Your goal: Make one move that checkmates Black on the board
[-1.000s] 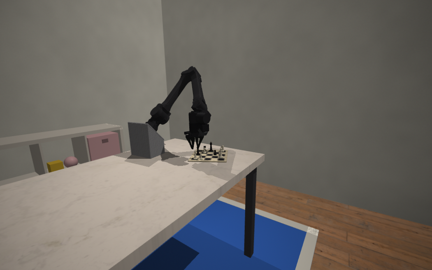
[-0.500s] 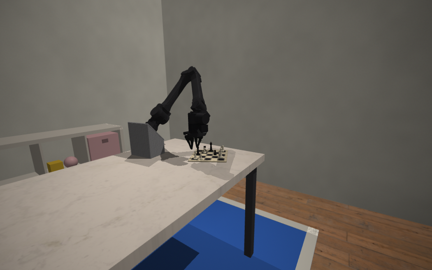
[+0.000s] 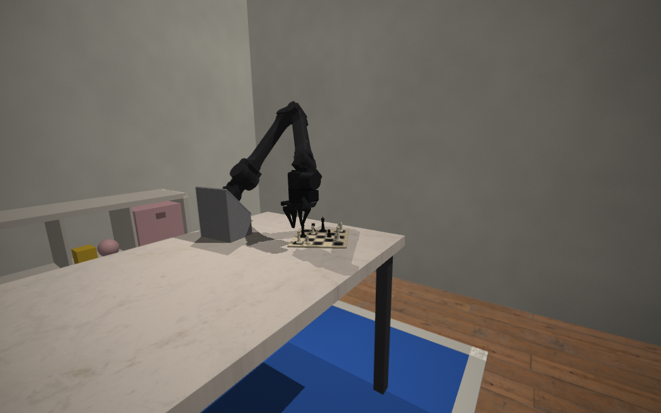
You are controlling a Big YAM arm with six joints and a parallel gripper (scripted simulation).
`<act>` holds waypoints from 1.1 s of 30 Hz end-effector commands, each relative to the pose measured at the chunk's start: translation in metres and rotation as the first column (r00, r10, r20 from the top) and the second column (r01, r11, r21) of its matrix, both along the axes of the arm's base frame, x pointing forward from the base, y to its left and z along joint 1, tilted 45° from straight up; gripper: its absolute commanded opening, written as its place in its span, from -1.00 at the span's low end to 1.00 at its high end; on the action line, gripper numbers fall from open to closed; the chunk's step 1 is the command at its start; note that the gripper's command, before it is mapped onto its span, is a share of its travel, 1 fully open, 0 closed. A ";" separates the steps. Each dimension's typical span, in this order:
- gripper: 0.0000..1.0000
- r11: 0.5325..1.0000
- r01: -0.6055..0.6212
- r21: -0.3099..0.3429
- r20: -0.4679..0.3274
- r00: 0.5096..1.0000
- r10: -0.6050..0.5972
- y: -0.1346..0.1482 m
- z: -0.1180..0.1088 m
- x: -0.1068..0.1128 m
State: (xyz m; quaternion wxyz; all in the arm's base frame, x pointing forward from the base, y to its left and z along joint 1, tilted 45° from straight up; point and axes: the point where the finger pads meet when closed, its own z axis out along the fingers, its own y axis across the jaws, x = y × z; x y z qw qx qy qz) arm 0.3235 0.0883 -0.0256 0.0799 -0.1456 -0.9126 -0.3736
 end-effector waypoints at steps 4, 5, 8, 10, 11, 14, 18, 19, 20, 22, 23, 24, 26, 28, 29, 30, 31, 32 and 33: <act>-0.20 1.000 -0.012 0.000 0.014 1.000 0.012 0.006 0.002 0.004; -0.20 1.000 -0.012 0.000 0.014 1.000 0.012 0.006 0.002 0.004; -0.20 1.000 -0.012 0.000 0.014 1.000 0.012 0.006 0.002 0.004; -0.20 1.000 -0.012 0.000 0.014 1.000 0.012 0.006 0.002 0.004; -0.20 1.000 -0.012 0.000 0.014 1.000 0.012 0.006 0.002 0.004; -0.20 1.000 -0.012 0.000 0.014 1.000 0.012 0.006 0.002 0.004; -0.20 1.000 -0.012 0.000 0.014 1.000 0.012 0.006 0.002 0.004; -0.20 1.000 -0.012 0.000 0.014 1.000 0.012 0.006 0.002 0.004; -0.20 1.000 -0.012 0.000 0.014 1.000 0.012 0.006 0.002 0.004; -0.20 1.000 -0.012 0.000 0.014 1.000 0.012 0.006 0.002 0.004; -0.20 1.000 -0.012 0.000 0.014 1.000 0.012 0.006 0.002 0.004; -0.20 1.000 -0.012 0.000 0.014 1.000 0.012 0.006 0.002 0.004; -0.20 1.000 -0.012 0.000 0.014 1.000 0.012 0.006 0.002 0.004; -0.20 1.000 -0.012 0.000 0.015 1.000 0.012 0.006 0.002 0.005; -0.20 1.000 -0.012 0.000 0.015 1.000 0.012 0.006 0.002 0.005; -0.20 1.000 -0.011 0.000 0.016 1.000 0.011 0.006 0.002 0.006; -0.20 1.000 -0.011 -0.001 0.017 1.000 0.011 0.006 0.003 0.006; -0.20 1.000 -0.011 -0.001 0.018 1.000 0.011 0.006 0.003 0.007; -0.20 1.000 -0.011 -0.001 0.019 1.000 0.011 0.006 0.003 0.007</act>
